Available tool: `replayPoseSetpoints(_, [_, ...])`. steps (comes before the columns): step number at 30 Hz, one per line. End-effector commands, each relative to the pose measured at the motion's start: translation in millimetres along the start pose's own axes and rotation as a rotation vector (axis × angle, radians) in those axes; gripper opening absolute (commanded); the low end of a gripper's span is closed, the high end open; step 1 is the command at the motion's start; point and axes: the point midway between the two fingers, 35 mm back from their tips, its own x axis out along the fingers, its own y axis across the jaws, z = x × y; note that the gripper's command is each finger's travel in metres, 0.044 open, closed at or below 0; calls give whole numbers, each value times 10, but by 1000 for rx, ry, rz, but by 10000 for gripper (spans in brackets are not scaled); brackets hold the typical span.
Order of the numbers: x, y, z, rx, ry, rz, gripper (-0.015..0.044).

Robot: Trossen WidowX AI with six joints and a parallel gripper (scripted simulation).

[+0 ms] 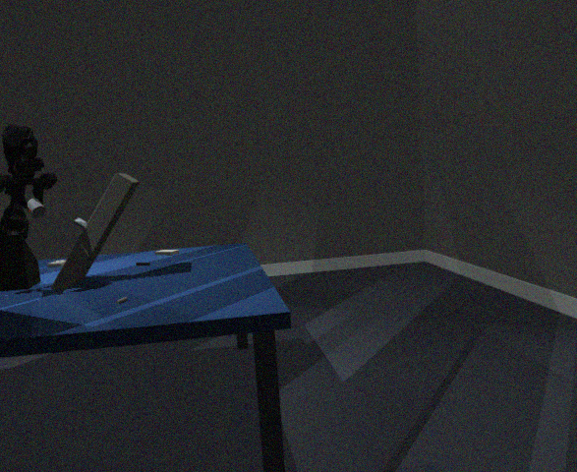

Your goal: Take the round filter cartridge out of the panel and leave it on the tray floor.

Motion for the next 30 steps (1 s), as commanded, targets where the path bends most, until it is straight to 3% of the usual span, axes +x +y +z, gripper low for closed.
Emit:
replayPoseSetpoints(1, [34,-260,-2,133,-19,-75,0])
replayPoseSetpoints(7, [89,-639,-39,344,-54,-181,0])
replayPoseSetpoints(13, [114,-702,-70,365,-56,-193,0])
replayPoseSetpoints(30, [676,-1681,-1065,728,-58,-397,0])
